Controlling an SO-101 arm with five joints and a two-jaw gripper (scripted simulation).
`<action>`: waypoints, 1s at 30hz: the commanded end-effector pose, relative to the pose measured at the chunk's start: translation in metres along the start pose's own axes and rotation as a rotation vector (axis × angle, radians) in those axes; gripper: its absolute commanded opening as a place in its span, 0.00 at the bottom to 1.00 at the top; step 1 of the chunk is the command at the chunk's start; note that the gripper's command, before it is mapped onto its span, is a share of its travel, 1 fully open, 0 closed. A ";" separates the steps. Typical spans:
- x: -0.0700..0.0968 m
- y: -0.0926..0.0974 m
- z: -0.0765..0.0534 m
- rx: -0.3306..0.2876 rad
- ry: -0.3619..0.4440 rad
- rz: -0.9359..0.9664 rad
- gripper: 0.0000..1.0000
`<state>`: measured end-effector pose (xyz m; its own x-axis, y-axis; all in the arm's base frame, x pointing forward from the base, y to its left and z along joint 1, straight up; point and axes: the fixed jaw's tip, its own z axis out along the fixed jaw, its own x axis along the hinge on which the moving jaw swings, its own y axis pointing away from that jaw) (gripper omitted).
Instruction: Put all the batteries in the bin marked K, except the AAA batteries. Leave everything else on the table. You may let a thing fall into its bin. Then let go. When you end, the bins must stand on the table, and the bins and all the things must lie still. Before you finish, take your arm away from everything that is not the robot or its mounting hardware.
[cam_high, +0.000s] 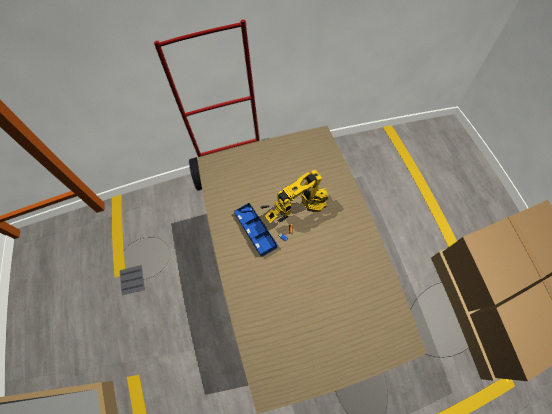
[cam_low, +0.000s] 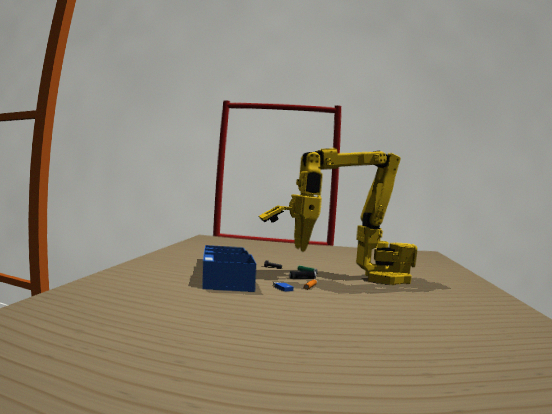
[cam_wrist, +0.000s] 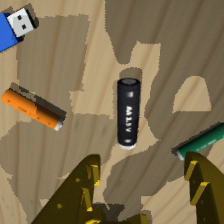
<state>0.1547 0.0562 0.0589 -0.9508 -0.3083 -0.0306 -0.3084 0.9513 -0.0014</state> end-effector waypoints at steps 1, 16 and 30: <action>0.005 0.004 0.000 -0.002 -0.014 -0.012 0.21; 0.005 0.004 0.001 -0.002 -0.014 -0.012 0.21; 0.002 0.004 0.024 -0.002 -0.014 -0.012 0.21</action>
<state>0.1488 0.0567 0.0389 -0.9466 -0.3220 -0.0168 -0.3220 0.9467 -0.0012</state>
